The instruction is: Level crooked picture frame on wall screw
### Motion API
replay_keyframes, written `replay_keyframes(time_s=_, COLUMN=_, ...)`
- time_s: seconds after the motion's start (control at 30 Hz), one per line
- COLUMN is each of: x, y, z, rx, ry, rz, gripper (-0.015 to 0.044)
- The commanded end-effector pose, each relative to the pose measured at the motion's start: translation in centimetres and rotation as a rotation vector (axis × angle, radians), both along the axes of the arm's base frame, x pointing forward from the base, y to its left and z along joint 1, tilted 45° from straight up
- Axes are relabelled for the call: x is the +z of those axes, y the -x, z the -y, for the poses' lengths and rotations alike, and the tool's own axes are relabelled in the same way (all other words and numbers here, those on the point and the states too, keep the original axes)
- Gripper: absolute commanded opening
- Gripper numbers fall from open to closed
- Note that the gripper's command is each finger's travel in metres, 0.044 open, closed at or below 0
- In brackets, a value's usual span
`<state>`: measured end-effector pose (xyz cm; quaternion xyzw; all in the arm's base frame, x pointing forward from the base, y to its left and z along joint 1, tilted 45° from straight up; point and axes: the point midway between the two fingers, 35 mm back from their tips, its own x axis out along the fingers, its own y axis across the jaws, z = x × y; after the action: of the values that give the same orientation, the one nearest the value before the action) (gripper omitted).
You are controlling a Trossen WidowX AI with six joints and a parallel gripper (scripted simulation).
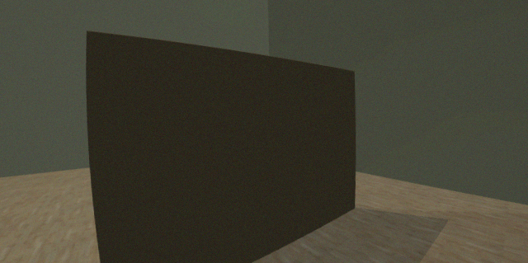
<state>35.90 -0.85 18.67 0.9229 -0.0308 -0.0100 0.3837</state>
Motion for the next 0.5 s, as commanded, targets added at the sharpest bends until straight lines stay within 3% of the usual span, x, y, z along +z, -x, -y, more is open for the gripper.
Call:
replay_keyframes(time_s=0.0, x=0.6, y=1.5, z=-0.2, rx=-0.004, ry=-0.030, rz=0.007, gripper=0.0260)
replay_keyframes(time_s=0.47, x=-0.4, y=9.7, z=-1.0, rx=-0.009, ry=-0.184, rz=0.018, gripper=0.0260)
